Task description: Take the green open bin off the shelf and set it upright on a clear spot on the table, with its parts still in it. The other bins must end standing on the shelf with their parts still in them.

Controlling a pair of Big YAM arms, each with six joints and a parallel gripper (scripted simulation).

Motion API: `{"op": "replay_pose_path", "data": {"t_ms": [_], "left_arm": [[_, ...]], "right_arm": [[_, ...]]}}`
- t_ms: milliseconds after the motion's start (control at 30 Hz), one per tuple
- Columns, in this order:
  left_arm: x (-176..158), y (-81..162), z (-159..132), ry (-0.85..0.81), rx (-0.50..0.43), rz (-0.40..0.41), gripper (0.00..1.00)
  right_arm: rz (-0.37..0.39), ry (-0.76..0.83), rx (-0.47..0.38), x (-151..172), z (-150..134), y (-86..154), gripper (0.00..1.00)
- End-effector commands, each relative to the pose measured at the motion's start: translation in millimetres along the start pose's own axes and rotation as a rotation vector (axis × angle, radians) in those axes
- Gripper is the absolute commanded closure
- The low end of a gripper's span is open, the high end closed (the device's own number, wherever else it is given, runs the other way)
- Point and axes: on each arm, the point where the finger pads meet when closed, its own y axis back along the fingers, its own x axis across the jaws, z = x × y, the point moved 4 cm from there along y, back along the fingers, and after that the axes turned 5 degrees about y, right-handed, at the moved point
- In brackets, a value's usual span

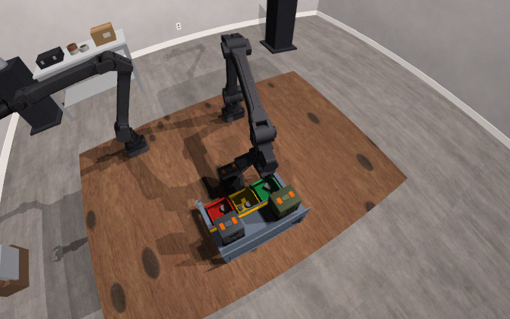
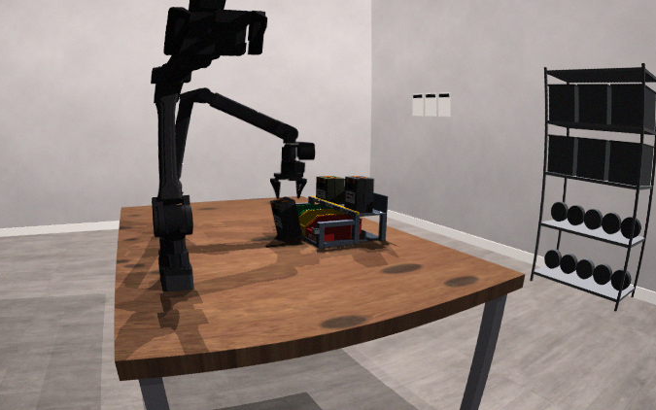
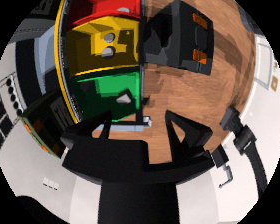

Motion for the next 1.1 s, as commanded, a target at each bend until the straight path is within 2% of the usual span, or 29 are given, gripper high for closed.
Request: {"op": "replay_pose_path", "data": {"t_ms": [0,1067], "left_arm": [[4.2,8.1,4.8,-0.006,-0.004,0.013,0.1],[6.9,4.8,5.4,-0.004,-0.003,0.011,0.1]], "right_arm": [[-0.012,0.009,-0.052,-6.4,16.6,7.1,0.0],[-0.012,0.009,-0.052,-6.4,16.6,7.1,0.0]]}}
